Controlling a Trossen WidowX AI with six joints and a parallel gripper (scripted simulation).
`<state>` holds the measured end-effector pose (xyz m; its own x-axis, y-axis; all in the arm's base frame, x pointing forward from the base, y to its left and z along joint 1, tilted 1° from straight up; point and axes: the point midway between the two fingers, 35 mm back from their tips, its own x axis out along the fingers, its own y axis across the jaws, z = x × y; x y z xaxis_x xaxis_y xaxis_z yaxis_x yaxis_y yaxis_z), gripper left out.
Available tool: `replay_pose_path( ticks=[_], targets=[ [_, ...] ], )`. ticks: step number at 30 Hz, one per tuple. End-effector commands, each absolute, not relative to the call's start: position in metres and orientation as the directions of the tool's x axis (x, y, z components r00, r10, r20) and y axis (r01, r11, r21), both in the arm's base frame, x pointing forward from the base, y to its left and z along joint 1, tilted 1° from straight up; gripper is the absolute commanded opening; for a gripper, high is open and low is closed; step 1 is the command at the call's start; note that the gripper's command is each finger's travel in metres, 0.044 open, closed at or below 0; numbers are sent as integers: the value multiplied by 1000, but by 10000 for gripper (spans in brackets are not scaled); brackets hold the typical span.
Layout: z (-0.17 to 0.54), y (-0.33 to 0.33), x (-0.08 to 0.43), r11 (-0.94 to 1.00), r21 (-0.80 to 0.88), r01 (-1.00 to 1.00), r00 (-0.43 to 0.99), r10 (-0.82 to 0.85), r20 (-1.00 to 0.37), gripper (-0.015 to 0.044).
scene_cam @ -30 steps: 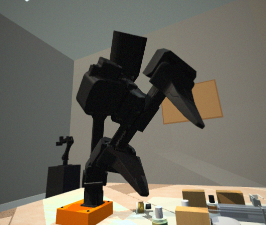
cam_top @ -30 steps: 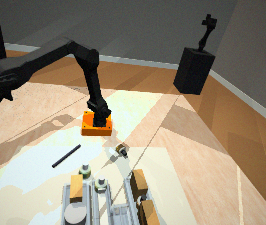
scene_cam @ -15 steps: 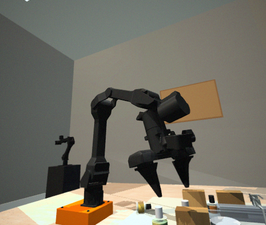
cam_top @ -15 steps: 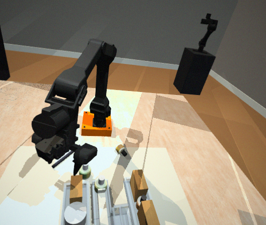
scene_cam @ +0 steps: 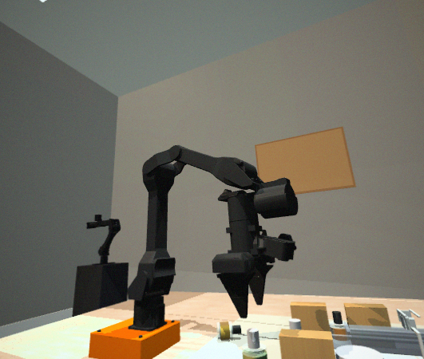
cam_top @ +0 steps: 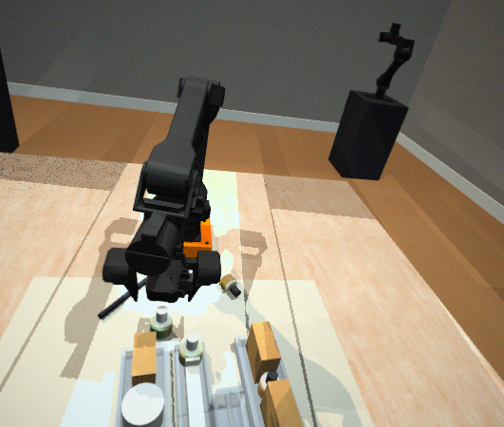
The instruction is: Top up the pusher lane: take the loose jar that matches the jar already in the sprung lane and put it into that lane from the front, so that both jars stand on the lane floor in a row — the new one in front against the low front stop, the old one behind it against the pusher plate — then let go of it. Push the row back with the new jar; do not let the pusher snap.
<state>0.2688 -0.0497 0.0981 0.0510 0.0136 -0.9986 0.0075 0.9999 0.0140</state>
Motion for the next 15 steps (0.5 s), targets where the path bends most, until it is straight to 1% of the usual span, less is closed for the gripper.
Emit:
replay_pose_path(
  ticks=[1, 3, 15],
  targets=[
    [90, -50, 267, 1000, 10, 2, 40, 10, -999, 440],
    [77, -50, 268, 1000, 10, 2, 40, 10, -999, 440],
    [57, -50, 268, 1000, 10, 2, 40, 10, -999, 440]
  ],
)
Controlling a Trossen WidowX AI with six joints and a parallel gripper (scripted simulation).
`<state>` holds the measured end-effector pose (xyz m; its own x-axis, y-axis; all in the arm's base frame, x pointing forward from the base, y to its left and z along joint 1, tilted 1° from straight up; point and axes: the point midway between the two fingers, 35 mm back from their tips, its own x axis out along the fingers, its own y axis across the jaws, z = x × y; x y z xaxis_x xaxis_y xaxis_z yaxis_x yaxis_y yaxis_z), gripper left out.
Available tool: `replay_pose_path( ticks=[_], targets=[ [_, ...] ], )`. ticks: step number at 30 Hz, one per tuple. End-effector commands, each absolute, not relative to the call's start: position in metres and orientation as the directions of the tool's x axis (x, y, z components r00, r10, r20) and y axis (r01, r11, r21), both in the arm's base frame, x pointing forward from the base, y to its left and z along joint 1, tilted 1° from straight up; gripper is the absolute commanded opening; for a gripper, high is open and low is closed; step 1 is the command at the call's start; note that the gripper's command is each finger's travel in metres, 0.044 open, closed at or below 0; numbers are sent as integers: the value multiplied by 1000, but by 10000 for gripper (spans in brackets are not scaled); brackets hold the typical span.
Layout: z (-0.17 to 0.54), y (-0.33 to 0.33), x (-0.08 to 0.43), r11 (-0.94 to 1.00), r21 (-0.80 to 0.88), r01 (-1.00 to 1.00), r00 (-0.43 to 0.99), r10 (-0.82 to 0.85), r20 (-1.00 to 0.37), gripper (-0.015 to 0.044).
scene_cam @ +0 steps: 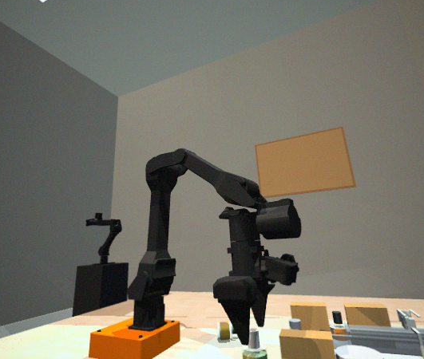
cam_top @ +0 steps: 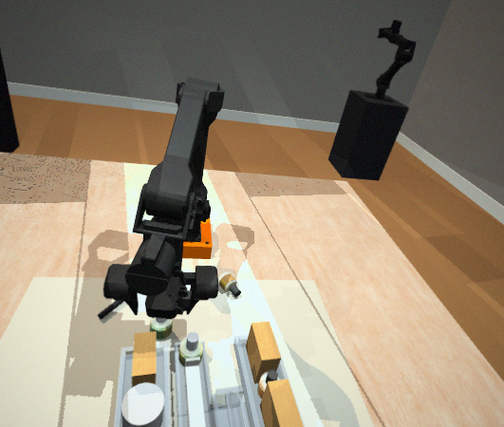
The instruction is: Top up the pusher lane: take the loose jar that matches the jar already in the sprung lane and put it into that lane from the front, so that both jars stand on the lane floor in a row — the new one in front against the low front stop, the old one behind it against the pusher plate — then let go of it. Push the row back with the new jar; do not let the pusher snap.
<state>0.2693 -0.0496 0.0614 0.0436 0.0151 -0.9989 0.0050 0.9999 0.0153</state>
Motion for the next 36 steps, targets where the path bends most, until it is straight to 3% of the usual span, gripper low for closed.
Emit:
replay_pose_path(
  ticks=[1, 21, 30, 36],
  targets=[
    [55, -50, 269, 1000, 10, 3, 40, 10, -999, 440],
    [26, -50, 269, 1000, 10, 2, 40, 10, -999, 440],
    [26, -50, 269, 1000, 10, 2, 40, 10, -999, 204],
    [26, -50, 269, 1000, 10, 2, 40, 10, -999, 164]
  ],
)
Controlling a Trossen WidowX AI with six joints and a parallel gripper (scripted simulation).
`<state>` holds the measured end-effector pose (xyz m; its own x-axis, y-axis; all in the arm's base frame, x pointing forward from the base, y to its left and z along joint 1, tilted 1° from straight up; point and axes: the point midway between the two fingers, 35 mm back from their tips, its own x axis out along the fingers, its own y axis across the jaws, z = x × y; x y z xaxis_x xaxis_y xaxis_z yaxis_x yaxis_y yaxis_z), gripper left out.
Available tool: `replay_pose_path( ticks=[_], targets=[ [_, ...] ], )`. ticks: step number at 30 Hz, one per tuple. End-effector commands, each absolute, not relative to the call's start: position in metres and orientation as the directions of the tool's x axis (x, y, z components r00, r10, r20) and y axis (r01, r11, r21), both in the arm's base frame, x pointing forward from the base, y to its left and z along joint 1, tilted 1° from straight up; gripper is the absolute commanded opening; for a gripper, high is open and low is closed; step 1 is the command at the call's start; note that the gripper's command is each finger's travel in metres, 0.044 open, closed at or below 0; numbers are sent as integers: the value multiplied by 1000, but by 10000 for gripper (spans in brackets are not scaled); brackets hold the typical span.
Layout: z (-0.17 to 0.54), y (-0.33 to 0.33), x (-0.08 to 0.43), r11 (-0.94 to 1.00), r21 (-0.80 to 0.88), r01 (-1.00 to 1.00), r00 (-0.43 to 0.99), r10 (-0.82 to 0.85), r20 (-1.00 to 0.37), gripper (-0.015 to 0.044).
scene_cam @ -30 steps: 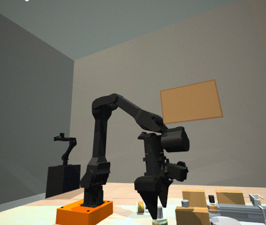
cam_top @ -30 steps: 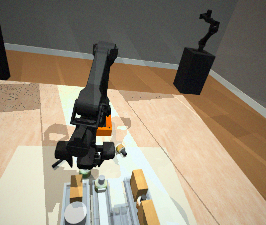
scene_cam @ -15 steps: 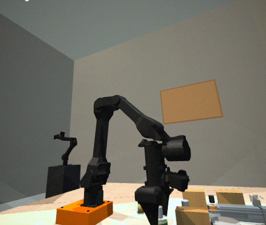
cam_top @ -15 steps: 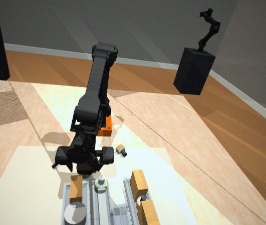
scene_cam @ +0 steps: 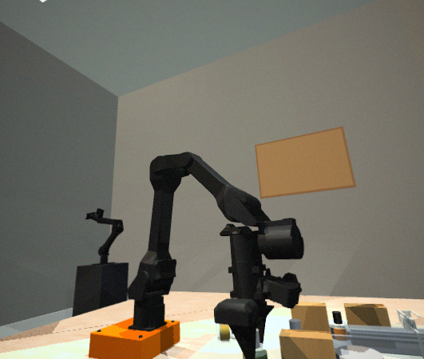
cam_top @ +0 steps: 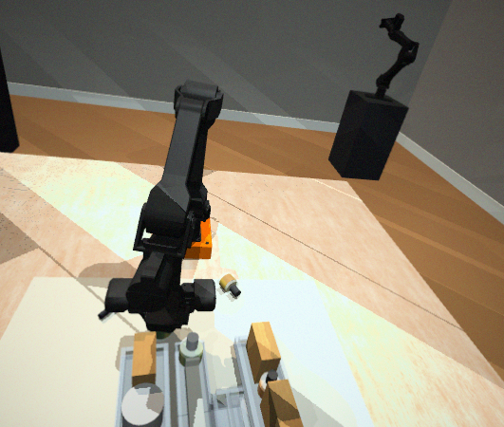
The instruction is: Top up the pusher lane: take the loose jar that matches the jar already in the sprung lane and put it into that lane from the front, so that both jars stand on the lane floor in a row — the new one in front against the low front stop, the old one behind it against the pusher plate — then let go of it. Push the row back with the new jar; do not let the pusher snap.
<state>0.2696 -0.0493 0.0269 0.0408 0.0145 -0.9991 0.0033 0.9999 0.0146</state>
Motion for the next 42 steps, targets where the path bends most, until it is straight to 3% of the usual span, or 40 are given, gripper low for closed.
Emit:
replay_pose_path(
  ticks=[1, 7, 23, 42],
  targets=[
    [26, -50, 269, 1000, 10, 2, 40, 10, -999, 157],
    [43, -58, 271, 1000, 1, -1, 35, 1, -999, 0],
    [131, -54, 270, 1000, 10, 2, 41, 9, -999, 0],
    [80, 2, 284, 997, 12, -81, 42, 15, -999, 0]
  ],
)
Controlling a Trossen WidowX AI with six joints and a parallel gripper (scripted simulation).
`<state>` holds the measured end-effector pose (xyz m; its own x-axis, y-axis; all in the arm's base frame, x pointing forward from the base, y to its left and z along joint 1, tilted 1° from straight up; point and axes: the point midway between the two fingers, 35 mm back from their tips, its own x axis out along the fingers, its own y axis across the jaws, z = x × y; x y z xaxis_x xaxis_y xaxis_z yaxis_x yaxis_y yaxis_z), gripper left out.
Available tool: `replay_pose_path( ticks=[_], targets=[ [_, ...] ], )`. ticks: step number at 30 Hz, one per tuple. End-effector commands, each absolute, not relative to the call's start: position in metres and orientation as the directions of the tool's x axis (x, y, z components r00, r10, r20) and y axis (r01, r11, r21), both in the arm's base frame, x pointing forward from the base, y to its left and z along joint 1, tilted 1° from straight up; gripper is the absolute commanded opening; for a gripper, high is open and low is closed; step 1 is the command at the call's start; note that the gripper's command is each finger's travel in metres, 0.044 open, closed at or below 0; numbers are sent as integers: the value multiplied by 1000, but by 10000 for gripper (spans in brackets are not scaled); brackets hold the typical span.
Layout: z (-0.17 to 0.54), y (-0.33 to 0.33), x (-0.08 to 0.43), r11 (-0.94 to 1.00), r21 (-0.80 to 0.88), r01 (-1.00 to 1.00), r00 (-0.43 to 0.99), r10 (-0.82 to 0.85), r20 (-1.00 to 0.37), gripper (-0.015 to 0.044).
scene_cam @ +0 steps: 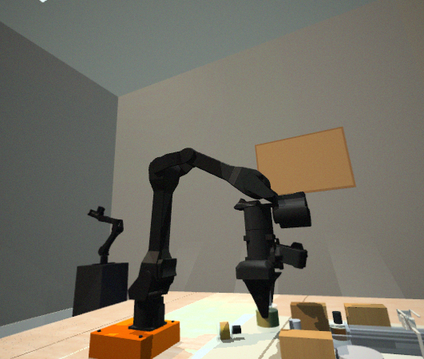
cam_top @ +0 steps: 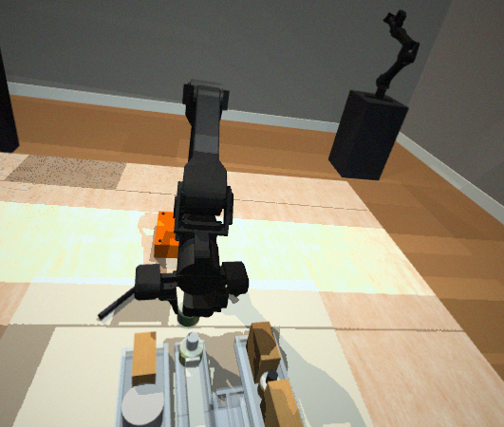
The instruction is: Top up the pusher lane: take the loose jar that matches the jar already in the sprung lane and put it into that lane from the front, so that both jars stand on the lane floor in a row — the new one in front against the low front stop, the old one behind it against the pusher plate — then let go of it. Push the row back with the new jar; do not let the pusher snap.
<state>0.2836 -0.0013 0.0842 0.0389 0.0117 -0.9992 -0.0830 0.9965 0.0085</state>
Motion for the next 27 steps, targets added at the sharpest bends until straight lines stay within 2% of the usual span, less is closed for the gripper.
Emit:
replay_pose_path(
  ticks=[1, 9, 27],
  targets=[
    [79, 2, 284, 997, 12, -81, 42, 15, -999, 0],
    [57, 3, 286, 997, 12, -81, 42, 15, -999, 0],
    [57, 3, 292, 997, 12, -81, 42, 15, -999, 0]
  ],
)
